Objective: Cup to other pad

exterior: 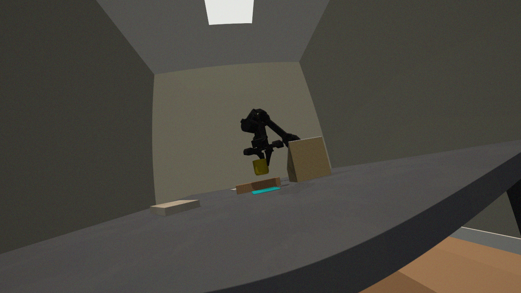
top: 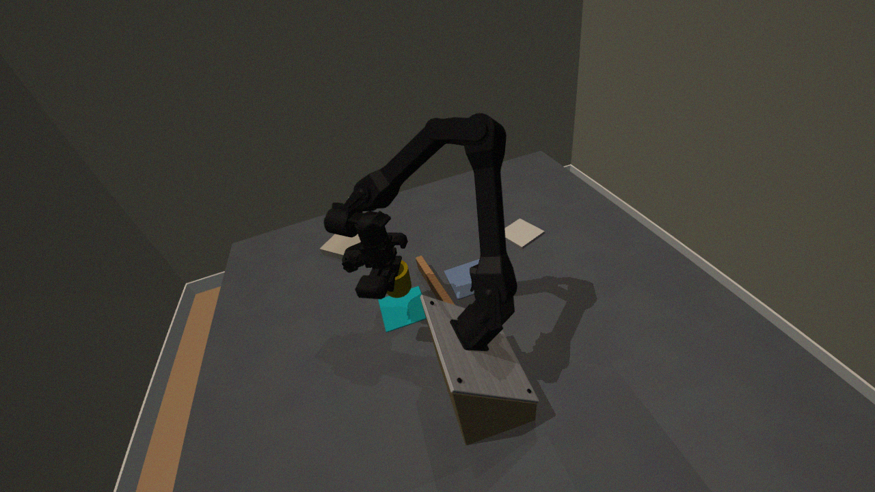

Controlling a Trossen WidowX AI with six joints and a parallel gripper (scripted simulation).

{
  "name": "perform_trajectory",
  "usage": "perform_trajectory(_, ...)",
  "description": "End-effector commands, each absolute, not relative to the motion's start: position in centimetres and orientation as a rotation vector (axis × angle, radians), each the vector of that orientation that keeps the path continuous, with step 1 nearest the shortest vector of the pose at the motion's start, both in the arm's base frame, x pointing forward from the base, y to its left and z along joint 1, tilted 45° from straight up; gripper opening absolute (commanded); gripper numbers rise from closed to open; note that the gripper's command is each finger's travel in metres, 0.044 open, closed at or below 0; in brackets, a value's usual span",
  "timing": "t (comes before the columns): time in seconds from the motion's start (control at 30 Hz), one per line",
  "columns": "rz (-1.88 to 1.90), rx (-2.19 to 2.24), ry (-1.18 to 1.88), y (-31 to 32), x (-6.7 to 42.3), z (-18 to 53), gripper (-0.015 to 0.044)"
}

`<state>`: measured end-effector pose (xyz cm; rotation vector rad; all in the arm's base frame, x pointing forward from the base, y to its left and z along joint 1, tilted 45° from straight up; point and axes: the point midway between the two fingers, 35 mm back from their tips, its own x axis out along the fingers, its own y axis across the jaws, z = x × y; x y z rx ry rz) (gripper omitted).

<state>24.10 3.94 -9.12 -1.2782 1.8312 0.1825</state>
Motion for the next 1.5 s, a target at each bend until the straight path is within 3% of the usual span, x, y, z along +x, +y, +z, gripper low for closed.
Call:
perform_trajectory(0.0,0.179,-1.269,1.831,4.1,24.2,-9.6,0.0)
perform_trajectory(1.47,0.176,-1.271,1.832,-0.5,23.6,-14.4,0.0)
